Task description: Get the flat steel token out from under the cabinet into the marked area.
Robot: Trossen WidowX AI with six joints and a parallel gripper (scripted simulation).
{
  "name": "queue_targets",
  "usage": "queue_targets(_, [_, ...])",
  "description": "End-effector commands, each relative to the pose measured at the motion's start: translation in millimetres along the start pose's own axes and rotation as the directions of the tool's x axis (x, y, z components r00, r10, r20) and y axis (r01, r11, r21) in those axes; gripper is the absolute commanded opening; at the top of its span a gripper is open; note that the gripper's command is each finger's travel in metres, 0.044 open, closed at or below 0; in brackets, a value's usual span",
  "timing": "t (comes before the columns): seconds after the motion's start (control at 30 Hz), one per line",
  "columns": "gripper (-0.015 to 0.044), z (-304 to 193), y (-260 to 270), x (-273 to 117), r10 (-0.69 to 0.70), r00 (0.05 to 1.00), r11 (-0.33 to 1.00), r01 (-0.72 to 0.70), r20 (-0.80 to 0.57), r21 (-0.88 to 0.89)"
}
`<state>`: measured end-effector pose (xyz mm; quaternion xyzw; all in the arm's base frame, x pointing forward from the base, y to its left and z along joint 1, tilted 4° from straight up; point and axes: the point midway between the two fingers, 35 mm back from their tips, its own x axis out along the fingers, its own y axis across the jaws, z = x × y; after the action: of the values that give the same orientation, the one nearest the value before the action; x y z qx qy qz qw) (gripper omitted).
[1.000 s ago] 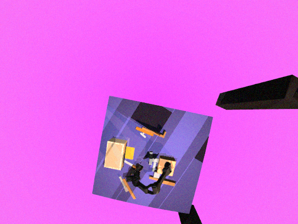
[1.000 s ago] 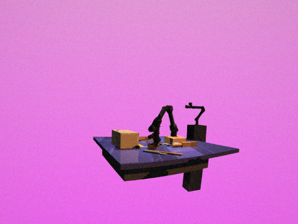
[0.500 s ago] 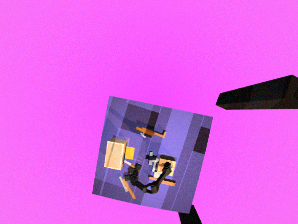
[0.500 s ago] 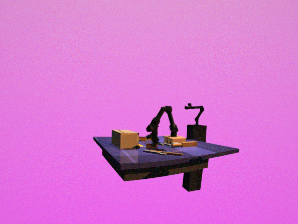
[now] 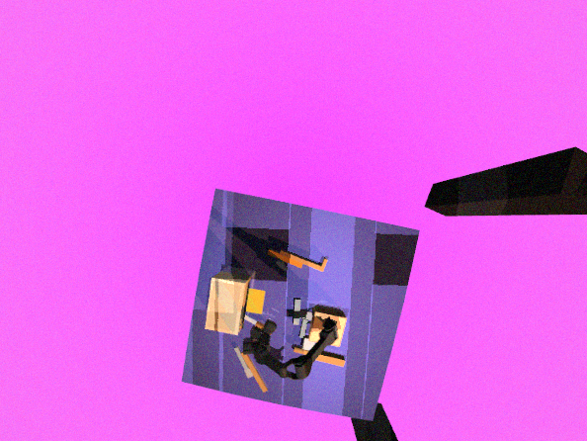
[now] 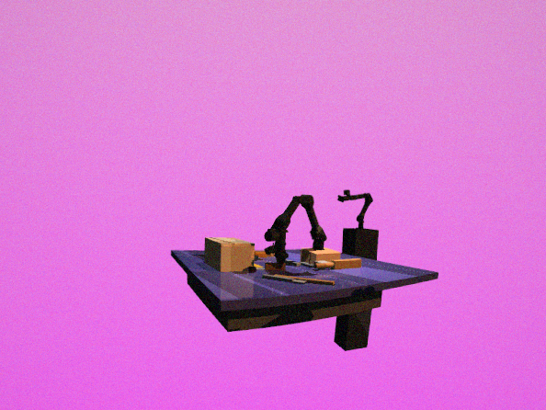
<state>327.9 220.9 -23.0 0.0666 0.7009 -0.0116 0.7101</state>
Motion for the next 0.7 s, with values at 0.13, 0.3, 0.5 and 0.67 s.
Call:
queue_targets(0.13, [0.0,11.3,0.3,-0.4,0.002,1.0,1.0,-0.002,0.005,-0.001])
queue_targets(0.3, [0.0,16.7,0.3,-0.5,0.002,1.0,1.0,-0.002,0.005,-0.001])
queue_targets(0.5, [0.0,23.3,0.2,-0.6,0.002,1.0,1.0,-0.002,0.006,-0.001])
queue_targets(0.67, [0.0,28.7,0.0,-0.7,0.002,1.0,1.0,-0.002,0.006,-0.001])
